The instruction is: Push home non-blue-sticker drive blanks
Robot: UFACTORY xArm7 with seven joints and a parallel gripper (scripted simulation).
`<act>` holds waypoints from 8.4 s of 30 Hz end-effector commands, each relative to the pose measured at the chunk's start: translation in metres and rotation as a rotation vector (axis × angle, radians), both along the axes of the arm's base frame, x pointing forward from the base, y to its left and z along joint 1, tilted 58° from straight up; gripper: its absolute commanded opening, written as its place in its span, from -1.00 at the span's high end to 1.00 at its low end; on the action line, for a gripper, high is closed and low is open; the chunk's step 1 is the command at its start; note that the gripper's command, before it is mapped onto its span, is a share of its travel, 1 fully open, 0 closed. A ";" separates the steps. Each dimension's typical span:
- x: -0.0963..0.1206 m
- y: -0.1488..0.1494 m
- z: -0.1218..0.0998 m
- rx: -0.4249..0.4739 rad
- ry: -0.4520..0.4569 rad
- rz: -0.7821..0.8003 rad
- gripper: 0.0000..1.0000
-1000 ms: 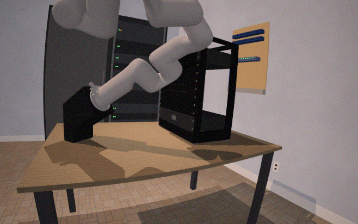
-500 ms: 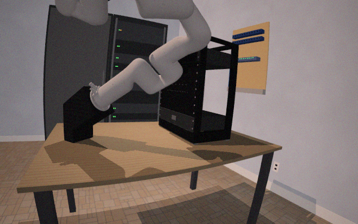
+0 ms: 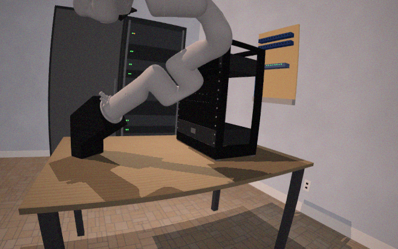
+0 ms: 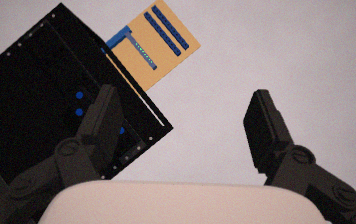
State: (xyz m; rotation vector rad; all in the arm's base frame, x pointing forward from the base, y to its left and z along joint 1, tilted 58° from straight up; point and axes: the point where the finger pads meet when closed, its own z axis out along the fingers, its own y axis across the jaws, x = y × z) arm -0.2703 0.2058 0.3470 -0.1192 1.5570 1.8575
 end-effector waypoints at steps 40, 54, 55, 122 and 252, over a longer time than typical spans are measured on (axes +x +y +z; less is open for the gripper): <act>0.240 0.094 -0.024 0.055 -0.310 -0.682 -1.00; 0.286 0.088 -0.025 0.044 -0.378 -0.803 -1.00; 0.289 0.087 -0.025 0.043 -0.382 -0.811 -1.00; 0.349 0.067 -0.026 0.015 -0.480 -0.977 -1.00; 0.348 0.104 -0.037 0.011 -0.478 -0.979 -1.00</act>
